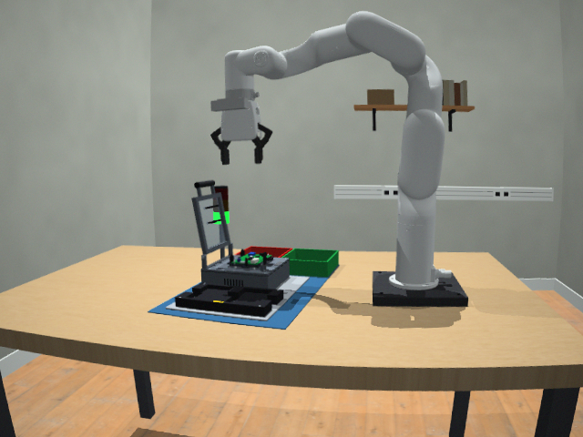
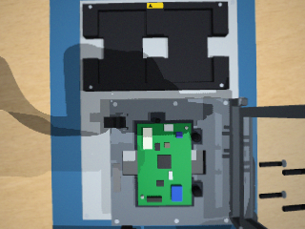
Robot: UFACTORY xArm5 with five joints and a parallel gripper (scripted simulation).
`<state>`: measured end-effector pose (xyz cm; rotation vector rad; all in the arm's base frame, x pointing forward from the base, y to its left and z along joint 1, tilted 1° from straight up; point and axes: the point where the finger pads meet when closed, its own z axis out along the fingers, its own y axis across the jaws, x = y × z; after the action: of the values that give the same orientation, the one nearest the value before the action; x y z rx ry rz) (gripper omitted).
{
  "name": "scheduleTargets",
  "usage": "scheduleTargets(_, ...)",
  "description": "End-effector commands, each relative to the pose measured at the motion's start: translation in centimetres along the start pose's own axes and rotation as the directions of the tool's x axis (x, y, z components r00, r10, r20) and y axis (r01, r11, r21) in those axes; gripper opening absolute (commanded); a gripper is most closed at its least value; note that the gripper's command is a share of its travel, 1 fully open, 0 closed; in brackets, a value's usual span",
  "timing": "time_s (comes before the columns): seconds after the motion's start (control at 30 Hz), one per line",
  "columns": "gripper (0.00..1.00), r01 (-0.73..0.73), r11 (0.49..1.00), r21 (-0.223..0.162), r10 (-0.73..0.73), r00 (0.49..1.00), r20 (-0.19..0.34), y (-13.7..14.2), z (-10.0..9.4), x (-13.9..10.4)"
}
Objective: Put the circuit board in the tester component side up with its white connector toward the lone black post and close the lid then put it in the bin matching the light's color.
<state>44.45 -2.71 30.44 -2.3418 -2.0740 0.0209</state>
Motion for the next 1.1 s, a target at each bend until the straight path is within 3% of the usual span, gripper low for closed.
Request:
scheduleTargets(0.0, 1.0, 0.0, 1.0, -0.012, 0.0, 1.0, -0.001, -1.8, -0.3, 0.0)
scheduleTargets(0.63, 1.0, 0.0, 1.0, -0.012, 0.0, 1.0, -0.001, -2.2, 0.7, 0.0)
scheduleTargets(0.83, 1.0, 0.0, 1.0, -0.012, 0.0, 1.0, -0.001, -2.2, 3.0, 0.0)
scheduleTargets(1.07, 1.0, 0.0, 1.0, -0.012, 0.0, 1.0, -0.001, -2.1, 7.2, 0.1)
